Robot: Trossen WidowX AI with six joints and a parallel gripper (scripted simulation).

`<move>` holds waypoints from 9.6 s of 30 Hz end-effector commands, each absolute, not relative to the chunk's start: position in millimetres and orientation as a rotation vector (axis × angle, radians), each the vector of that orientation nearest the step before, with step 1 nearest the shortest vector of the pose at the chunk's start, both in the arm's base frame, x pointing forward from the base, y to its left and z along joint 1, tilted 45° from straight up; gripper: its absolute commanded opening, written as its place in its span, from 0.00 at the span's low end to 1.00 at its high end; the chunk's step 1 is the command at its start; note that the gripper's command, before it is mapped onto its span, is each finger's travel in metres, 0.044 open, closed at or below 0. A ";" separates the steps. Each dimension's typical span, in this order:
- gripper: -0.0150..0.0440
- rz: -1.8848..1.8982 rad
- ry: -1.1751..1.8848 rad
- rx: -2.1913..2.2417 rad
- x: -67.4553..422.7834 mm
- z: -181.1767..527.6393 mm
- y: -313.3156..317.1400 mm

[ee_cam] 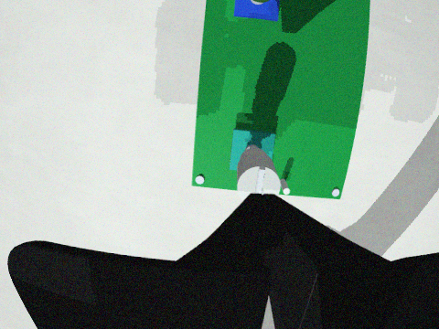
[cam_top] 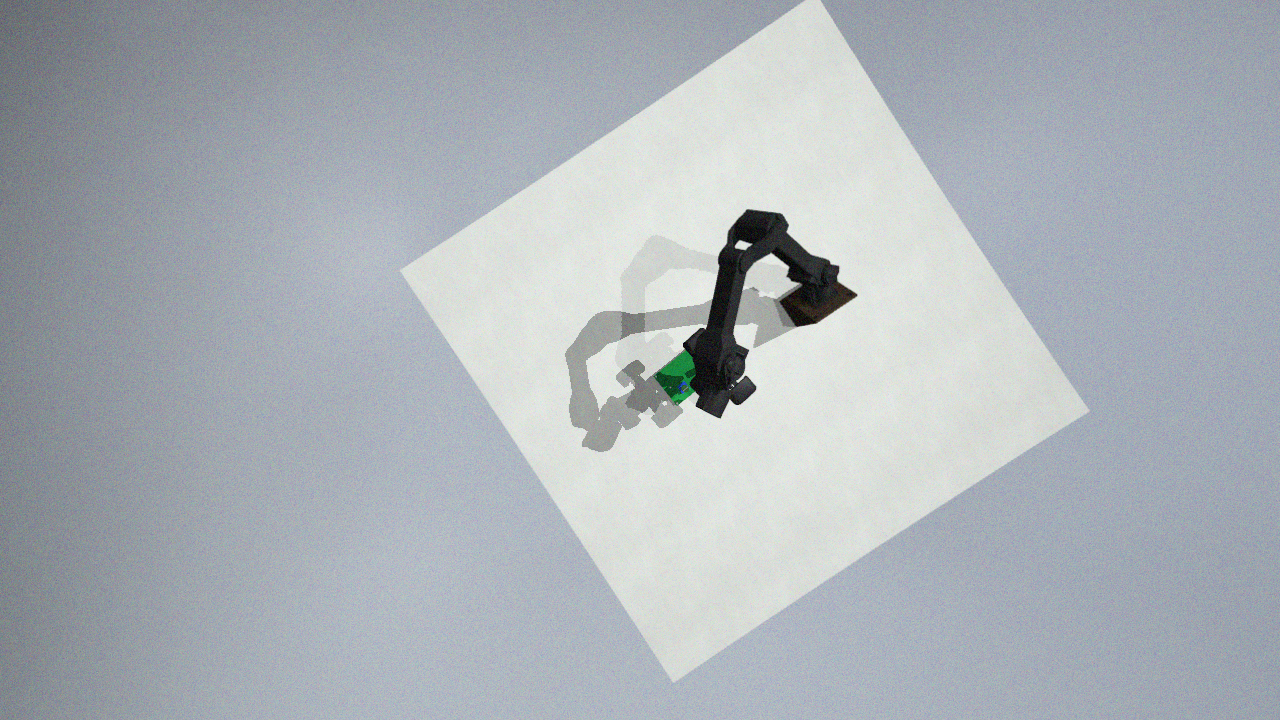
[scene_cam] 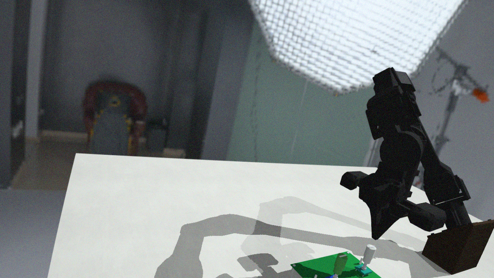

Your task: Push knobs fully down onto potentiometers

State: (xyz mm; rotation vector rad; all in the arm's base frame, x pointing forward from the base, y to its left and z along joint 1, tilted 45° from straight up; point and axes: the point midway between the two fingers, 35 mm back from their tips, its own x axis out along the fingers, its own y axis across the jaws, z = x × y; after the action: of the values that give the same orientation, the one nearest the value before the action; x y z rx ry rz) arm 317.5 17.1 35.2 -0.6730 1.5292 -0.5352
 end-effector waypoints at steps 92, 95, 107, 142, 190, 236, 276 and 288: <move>0.25 -0.538 1.534 -0.681 315.9 13.5 -5.9; 0.25 -0.538 1.534 -0.681 315.9 13.5 -5.9; 0.25 -0.538 1.534 -0.681 315.9 12.0 -7.4; 0.25 -0.538 1.534 -0.681 315.8 10.9 -8.5; 0.25 -0.538 1.534 -0.681 315.8 9.3 -10.1; 0.25 -0.537 1.530 -0.677 404.1 48.7 39.8; 0.25 -0.538 1.530 -0.678 403.8 20.0 11.4; 0.25 -0.538 1.530 -0.679 403.8 17.8 9.2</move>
State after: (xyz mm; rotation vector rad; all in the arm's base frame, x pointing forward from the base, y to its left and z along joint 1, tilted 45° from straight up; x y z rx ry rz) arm 403.7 10.5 18.3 -0.6721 1.5296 -0.5395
